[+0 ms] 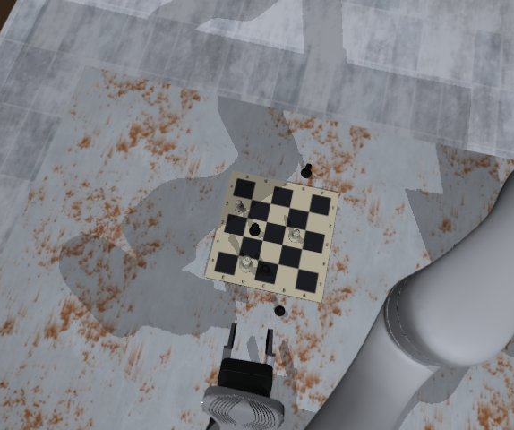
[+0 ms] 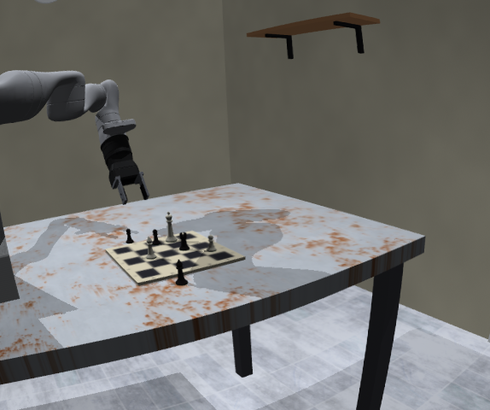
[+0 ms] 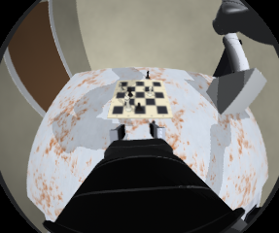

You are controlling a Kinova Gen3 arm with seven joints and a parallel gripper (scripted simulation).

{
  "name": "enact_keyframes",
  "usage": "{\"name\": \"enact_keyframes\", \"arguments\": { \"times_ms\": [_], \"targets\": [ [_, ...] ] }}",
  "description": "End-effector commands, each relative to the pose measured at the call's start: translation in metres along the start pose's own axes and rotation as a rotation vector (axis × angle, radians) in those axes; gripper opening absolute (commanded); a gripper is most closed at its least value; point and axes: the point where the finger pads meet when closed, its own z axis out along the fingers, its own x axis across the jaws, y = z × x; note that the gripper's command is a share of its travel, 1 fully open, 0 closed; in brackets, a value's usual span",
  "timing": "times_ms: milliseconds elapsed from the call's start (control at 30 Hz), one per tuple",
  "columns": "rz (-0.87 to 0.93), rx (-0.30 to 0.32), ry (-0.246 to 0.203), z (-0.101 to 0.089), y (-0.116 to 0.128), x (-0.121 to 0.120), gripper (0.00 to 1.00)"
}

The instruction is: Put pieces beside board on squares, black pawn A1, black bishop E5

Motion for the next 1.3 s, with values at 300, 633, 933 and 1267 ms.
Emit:
{"name": "enact_keyframes", "arguments": {
  "times_ms": [300, 633, 933, 1267],
  "targets": [
    [-0.002, -0.022, -0.017, -0.027, -0.018, -0.002, 1.00],
    [-0.002, -0.021, -0.026, -0.042, -0.029, -0.003, 1.00],
    [-0.002, -0.021, -0.026, -0.043, -0.030, -0.003, 1.00],
    [-0.002, -0.021, -0.026, -0.043, -0.030, -0.003, 1.00]
  ]
}}
